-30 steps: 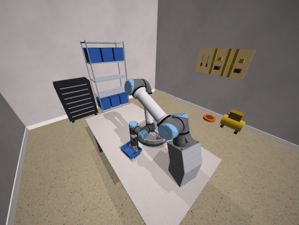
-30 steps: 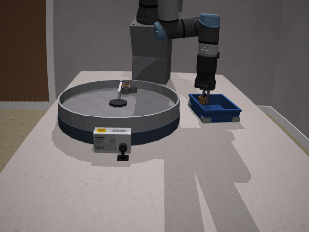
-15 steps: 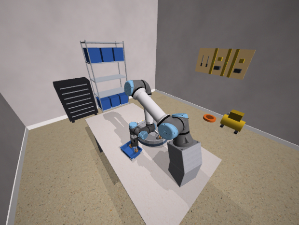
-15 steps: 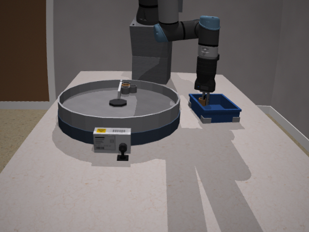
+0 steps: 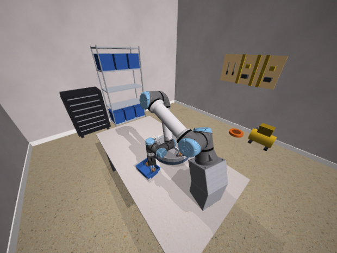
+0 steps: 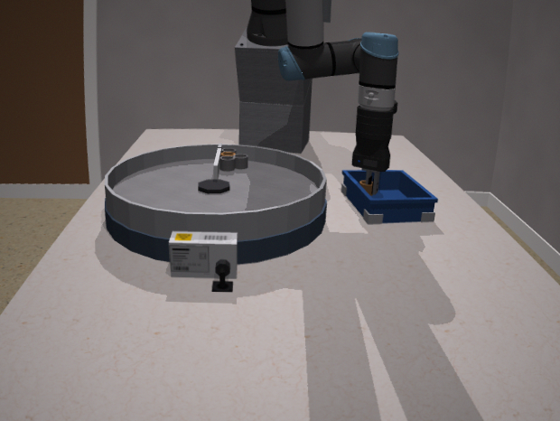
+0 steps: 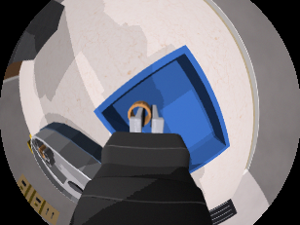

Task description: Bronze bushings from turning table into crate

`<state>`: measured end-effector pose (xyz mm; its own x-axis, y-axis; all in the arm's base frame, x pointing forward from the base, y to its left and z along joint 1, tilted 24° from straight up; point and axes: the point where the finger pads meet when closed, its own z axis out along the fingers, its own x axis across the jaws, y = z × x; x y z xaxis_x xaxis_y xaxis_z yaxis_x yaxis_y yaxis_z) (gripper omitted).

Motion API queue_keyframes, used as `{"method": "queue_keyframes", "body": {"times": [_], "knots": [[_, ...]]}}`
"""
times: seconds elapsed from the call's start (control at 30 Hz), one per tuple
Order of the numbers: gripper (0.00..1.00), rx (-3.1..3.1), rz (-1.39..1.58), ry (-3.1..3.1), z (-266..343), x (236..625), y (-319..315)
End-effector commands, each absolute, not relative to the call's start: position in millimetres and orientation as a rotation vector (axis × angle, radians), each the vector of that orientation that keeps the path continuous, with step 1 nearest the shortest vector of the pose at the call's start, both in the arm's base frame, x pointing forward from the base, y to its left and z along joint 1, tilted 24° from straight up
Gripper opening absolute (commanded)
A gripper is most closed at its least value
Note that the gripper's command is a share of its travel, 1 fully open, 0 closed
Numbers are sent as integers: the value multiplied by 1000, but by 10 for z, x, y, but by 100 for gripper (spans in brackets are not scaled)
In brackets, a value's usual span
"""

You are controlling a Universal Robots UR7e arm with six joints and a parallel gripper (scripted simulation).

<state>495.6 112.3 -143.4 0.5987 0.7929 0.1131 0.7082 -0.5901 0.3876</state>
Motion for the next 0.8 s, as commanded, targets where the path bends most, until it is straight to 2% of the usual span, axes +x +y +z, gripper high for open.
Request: {"method": "queue_keyframes", "body": {"times": [0.0, 0.63, 0.67, 0.77], "knots": [[0, 2525, 399, 1222, -1434, 4961, 1124], [0, 2525, 400, 1222, -1467, 4975, 1118], [42, 2525, 400, 1222, -1466, 4974, 1118], [42, 2525, 400, 1222, -1466, 4974, 1118]]}}
